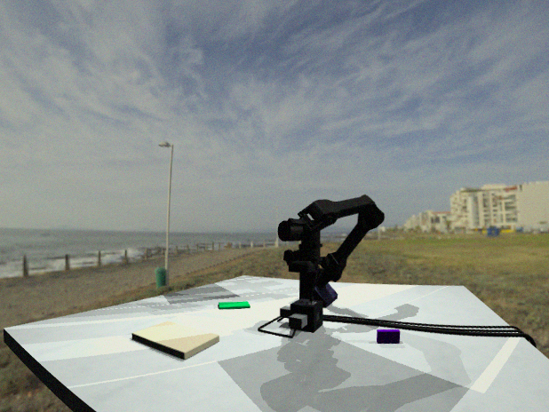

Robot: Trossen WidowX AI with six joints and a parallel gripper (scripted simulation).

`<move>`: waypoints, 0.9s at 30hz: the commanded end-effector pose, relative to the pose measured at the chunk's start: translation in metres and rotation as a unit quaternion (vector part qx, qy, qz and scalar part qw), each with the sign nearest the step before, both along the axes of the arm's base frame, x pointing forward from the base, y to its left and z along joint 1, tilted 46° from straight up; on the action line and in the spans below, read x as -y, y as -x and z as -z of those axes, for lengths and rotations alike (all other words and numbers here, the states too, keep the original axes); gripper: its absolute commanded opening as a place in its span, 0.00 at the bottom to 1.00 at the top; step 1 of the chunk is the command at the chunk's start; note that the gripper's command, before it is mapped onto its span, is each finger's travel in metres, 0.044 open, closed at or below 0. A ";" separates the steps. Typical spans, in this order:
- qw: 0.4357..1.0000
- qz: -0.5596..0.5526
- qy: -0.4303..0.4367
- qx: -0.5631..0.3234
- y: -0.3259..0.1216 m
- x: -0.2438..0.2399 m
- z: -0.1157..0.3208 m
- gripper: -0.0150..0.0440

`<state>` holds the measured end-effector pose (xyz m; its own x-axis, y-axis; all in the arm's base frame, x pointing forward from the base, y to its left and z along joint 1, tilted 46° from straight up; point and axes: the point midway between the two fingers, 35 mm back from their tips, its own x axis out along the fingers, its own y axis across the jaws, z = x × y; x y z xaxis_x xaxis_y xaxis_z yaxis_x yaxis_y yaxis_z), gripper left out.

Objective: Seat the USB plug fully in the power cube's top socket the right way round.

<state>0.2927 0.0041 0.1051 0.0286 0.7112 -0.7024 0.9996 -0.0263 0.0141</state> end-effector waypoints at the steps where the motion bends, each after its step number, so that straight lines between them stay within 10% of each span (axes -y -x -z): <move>1: 1.000 -0.001 0.001 0.000 0.000 0.002 -0.002 0.25; 27: 1.000 -0.001 0.001 0.000 0.001 0.015 -0.014 0.25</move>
<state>0.2920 -0.0079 0.1182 0.0311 0.7118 -0.7017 0.9995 -0.0270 0.0169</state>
